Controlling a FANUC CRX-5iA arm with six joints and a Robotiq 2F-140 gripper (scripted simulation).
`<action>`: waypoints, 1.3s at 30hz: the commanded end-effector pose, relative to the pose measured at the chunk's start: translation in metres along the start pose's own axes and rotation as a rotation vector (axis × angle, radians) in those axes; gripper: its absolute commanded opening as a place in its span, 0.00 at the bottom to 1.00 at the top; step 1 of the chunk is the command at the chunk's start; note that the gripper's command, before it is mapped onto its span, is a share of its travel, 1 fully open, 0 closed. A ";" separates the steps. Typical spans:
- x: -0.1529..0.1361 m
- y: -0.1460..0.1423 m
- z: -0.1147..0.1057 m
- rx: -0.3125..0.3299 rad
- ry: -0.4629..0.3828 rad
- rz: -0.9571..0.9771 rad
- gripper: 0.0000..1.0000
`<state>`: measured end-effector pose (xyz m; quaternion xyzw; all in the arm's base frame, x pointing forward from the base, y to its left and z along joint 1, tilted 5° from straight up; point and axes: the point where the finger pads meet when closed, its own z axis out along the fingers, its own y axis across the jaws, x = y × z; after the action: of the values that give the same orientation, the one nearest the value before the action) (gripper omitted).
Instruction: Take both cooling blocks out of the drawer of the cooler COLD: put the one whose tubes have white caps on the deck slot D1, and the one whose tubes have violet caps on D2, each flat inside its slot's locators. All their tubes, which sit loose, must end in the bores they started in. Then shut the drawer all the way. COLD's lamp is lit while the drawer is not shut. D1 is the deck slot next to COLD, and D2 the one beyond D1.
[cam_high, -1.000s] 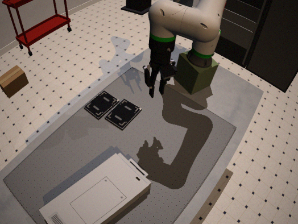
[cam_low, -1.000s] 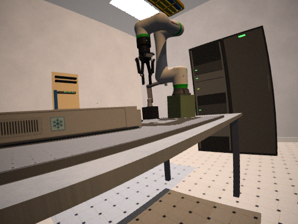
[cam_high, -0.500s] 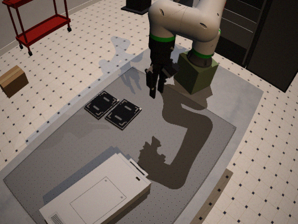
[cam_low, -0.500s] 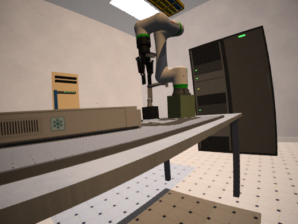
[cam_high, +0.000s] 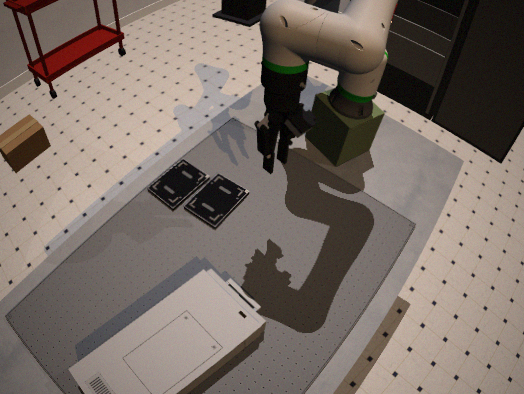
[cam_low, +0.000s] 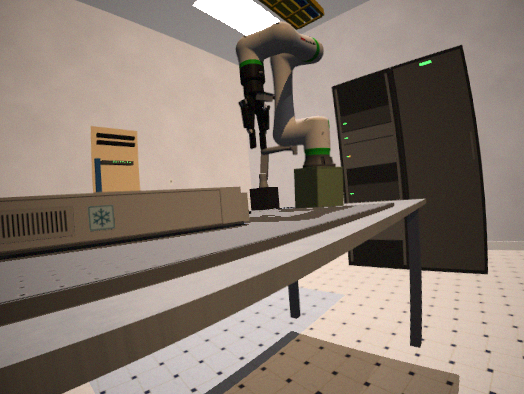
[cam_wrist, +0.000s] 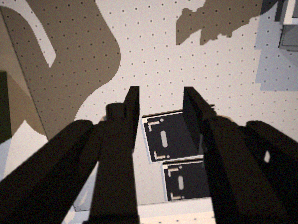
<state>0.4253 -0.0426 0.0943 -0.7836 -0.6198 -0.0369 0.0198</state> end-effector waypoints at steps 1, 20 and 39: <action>0.004 0.007 0.003 -0.002 0.000 -0.001 0.34; 0.037 0.058 0.033 -0.002 0.000 -0.001 0.34; 0.070 0.109 0.064 -0.002 0.000 -0.001 0.34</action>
<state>0.5381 0.0013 0.0415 -0.7835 -0.6200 -0.0372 0.0197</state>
